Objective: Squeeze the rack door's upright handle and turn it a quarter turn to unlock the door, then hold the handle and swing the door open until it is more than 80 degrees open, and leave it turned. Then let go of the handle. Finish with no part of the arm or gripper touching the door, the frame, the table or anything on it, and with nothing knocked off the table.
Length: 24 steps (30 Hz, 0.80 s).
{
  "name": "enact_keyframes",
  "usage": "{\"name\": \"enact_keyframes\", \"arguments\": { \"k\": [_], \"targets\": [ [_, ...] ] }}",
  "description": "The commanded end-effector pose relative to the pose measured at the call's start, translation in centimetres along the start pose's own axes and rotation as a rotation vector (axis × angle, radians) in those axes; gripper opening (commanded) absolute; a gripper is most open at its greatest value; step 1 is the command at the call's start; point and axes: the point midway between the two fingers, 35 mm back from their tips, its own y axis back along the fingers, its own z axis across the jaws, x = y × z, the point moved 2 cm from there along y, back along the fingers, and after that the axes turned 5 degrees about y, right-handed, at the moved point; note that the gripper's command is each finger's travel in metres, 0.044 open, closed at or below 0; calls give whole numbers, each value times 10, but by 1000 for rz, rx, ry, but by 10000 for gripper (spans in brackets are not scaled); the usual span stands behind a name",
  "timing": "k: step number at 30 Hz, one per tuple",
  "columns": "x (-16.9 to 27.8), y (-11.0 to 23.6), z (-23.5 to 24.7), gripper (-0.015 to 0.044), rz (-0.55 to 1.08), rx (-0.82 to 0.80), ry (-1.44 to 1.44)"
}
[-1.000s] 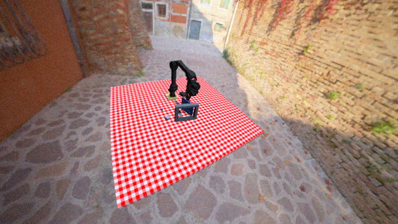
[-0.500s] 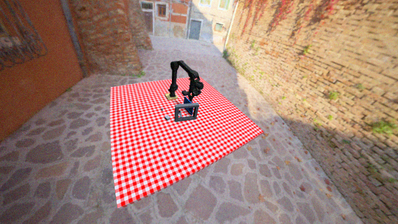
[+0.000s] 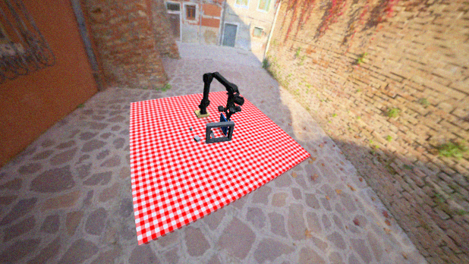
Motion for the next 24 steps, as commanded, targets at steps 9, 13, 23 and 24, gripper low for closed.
{"name": "enact_keyframes", "arguments": {
  "k": [9, 13, 23, 24],
  "targets": [
    [-3, 0, 9, 18, 5, -2, -89],
    [-3, 0, 9, 18, 5, -2, -89],
    [-3, 0, 9, 201, 5, -2, -89],
    [-3, 0, 9, 228, 5, -2, -89]
  ]
}}
